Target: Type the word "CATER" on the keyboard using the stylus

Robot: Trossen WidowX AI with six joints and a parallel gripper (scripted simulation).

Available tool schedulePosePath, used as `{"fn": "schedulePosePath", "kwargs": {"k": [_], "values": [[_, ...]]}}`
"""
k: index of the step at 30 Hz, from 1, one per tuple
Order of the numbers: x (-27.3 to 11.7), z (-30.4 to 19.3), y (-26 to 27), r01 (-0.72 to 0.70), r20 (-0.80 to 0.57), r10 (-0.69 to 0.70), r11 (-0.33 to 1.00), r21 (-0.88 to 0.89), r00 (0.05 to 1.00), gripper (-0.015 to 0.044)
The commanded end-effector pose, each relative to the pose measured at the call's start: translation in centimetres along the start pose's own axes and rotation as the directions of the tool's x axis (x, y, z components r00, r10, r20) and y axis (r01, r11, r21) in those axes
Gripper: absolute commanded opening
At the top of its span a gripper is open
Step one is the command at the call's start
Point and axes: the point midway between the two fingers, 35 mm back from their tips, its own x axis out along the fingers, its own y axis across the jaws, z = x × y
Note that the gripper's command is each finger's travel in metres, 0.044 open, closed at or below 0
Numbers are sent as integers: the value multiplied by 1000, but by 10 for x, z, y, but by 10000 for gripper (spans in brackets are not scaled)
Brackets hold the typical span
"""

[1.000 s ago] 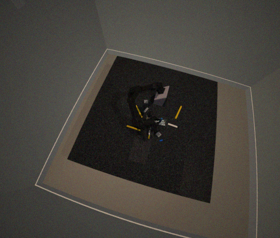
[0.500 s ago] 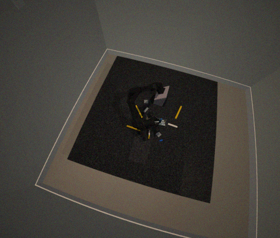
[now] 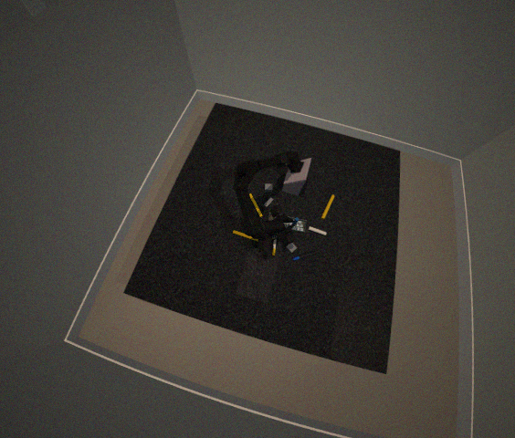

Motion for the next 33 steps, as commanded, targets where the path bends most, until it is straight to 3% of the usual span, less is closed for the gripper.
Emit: {"fn": "schedulePosePath", "kwargs": {"k": [1,33], "values": [[1,2,0,2,2,-2,1000,-3,1000,81],[7,13,-1,2,2,-2,1000,-3,1000,81]]}}
